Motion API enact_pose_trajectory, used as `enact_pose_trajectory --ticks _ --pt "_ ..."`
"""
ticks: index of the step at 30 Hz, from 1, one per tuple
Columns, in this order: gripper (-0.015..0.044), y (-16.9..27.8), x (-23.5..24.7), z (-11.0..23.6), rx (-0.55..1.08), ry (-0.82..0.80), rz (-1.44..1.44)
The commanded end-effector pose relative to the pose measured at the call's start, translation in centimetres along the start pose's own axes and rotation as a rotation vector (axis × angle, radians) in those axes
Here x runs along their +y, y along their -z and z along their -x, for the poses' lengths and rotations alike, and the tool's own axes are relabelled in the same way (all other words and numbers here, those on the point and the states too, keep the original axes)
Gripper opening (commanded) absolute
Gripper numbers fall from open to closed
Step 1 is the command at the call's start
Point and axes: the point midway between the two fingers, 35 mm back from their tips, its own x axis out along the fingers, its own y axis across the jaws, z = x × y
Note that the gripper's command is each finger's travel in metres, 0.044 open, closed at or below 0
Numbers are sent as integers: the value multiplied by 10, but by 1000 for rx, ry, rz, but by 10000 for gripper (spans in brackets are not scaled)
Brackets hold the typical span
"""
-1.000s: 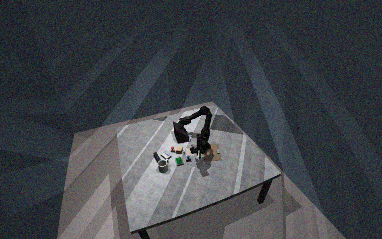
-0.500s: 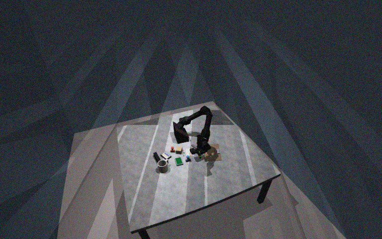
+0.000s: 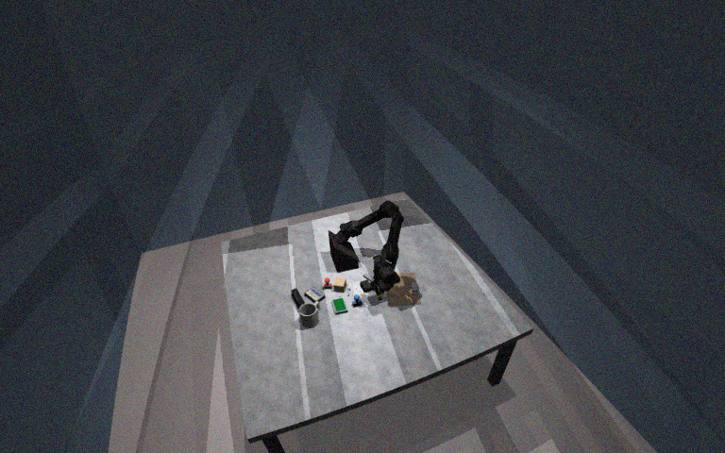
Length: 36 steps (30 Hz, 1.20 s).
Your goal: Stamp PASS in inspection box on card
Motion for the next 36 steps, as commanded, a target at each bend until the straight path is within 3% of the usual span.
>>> enact_pose_trajectory --ticks 1,36 --pt "0 -1 0 2 -1 1 5" --pt "0 -2 0 19 -1 4 5"
